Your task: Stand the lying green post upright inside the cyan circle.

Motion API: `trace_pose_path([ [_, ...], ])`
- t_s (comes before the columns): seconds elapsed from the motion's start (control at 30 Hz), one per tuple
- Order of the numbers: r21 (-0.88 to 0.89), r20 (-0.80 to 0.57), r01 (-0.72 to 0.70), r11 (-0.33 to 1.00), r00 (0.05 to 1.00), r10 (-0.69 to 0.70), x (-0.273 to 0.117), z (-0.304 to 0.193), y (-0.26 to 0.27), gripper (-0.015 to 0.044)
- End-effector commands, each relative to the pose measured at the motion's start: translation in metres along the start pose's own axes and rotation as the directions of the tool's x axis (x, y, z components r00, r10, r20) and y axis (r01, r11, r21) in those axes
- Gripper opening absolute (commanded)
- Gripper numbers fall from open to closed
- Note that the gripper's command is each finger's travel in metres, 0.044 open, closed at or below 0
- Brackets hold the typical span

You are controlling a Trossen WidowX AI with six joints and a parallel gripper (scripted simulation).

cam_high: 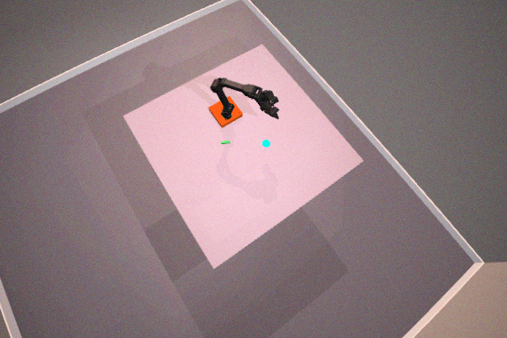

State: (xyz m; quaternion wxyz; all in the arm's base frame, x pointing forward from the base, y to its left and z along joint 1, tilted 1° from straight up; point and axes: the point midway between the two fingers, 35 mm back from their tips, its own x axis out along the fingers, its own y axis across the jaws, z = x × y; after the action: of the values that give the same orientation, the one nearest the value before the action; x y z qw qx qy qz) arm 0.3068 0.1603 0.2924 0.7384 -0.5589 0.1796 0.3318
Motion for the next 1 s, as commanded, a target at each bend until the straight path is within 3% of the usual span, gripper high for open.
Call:
trace_pose_path([
  [0.0, 0.01, -0.097, -0.053, 0.999, 0.994, 0.054, 0.009, -0.039, 0.007, 0.0233],
  [0.5, 0.178, -0.377, -0.254, 0.951, 0.875, 0.305, 0.004, -0.183, 0.052, 0.0233],
  [0.97, 0.438, -0.409, -0.401, 0.804, 0.707, 0.576, -0.039, -0.272, 0.125, 0.0233],
])
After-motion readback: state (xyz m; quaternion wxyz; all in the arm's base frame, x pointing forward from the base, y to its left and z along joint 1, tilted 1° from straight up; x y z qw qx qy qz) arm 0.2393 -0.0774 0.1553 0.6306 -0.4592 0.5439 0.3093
